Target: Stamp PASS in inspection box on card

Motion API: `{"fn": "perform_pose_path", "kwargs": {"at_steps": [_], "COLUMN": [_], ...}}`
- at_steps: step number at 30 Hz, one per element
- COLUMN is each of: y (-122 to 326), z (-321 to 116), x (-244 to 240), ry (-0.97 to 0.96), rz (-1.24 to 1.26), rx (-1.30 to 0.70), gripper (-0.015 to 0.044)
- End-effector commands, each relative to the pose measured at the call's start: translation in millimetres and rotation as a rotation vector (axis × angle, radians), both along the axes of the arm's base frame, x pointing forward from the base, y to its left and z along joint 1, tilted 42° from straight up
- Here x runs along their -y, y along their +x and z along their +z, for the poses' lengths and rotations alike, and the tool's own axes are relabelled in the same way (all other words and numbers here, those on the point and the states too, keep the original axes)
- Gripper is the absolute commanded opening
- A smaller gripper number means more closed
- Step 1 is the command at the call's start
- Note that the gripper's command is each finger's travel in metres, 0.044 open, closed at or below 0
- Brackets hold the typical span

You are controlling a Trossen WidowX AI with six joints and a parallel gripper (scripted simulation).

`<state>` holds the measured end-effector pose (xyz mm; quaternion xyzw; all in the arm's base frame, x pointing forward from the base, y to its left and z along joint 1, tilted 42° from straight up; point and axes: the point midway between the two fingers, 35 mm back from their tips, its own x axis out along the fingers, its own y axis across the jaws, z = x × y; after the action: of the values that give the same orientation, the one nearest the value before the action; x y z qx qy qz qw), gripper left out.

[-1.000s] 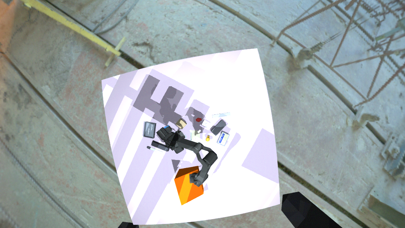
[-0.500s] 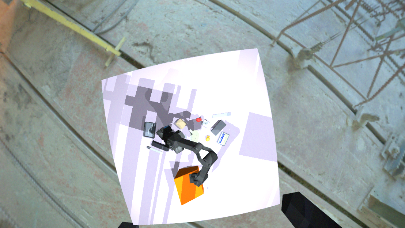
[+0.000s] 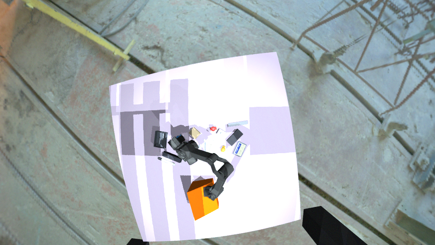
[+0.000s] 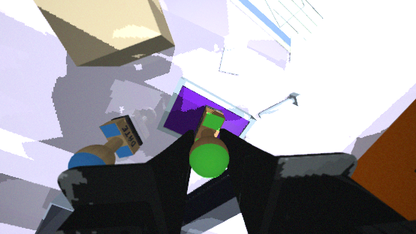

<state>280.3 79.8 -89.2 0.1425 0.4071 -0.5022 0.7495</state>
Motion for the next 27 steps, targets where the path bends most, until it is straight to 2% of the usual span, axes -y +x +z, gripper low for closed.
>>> {"fn": "perform_pose_path", "kwargs": {"at_steps": [1, 27], "y": [0.8, -0.3], "z": [-1.3, 4.3], "x": [1.9, -3.1], "ry": [-0.004, -0.004], "rz": [-0.001, -0.001], "rx": [0.002, 0.002], "gripper": [0.0, 0.0]}}
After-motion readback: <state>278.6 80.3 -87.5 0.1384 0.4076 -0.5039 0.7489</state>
